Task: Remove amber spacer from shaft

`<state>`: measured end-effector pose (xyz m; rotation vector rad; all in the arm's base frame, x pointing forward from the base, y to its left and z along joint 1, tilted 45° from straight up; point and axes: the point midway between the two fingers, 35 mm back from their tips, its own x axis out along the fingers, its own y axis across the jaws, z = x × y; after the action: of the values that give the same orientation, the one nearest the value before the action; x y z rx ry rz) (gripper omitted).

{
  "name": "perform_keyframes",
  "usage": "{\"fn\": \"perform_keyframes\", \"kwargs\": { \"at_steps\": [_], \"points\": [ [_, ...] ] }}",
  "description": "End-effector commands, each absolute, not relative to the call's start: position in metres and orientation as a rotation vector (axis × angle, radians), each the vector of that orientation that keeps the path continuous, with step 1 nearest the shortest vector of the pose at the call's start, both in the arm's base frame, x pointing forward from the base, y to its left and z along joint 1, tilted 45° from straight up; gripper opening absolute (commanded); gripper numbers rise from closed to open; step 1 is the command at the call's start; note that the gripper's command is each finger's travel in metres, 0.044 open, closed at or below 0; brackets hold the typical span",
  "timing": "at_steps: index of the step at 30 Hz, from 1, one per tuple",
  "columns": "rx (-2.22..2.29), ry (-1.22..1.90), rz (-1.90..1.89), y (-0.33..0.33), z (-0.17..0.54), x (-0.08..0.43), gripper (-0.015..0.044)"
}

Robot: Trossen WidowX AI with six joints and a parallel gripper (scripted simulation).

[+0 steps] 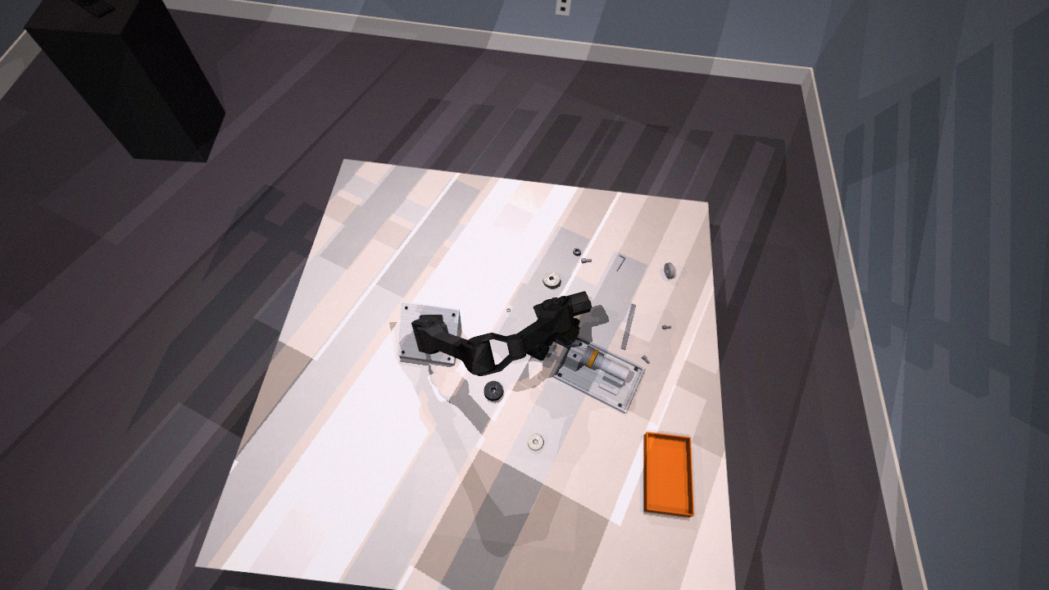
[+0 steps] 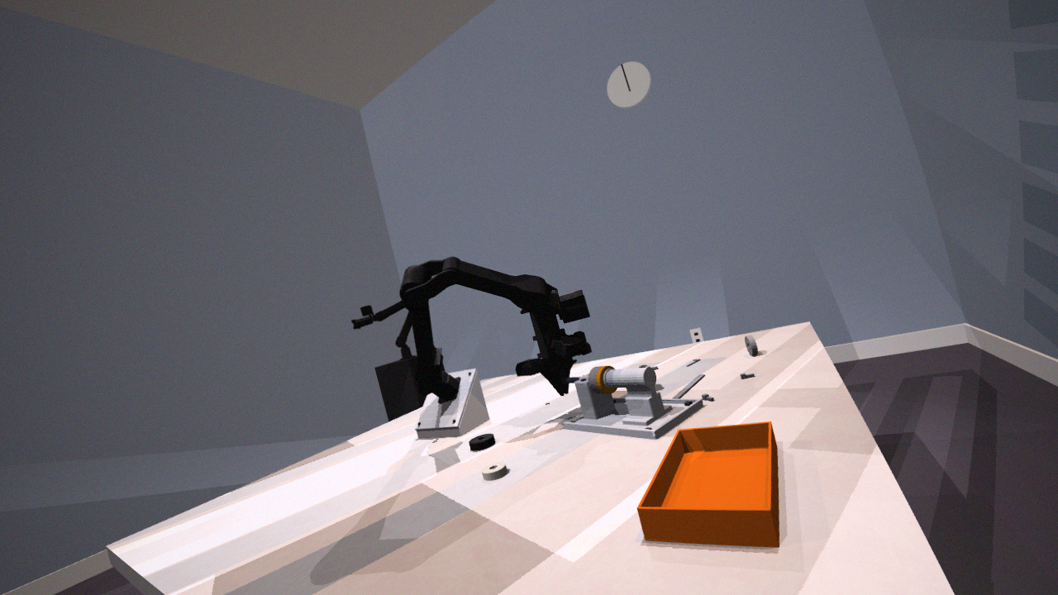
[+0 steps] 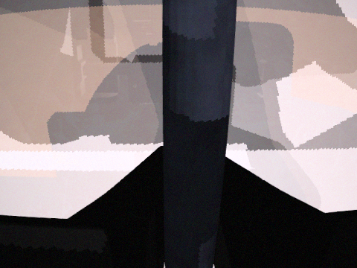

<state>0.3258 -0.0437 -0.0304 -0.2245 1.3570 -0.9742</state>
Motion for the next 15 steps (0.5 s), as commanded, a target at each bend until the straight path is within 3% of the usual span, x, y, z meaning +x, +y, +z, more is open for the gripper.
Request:
{"fn": "perform_keyframes", "kwargs": {
  "at_steps": [1,15],
  "points": [
    [-0.224,1.36,-0.974,-0.0428,-0.0311,0.3235,0.0],
    [-0.224,1.36,-0.974,-0.0422,-0.0316,0.3221,0.0]
  ]
}}
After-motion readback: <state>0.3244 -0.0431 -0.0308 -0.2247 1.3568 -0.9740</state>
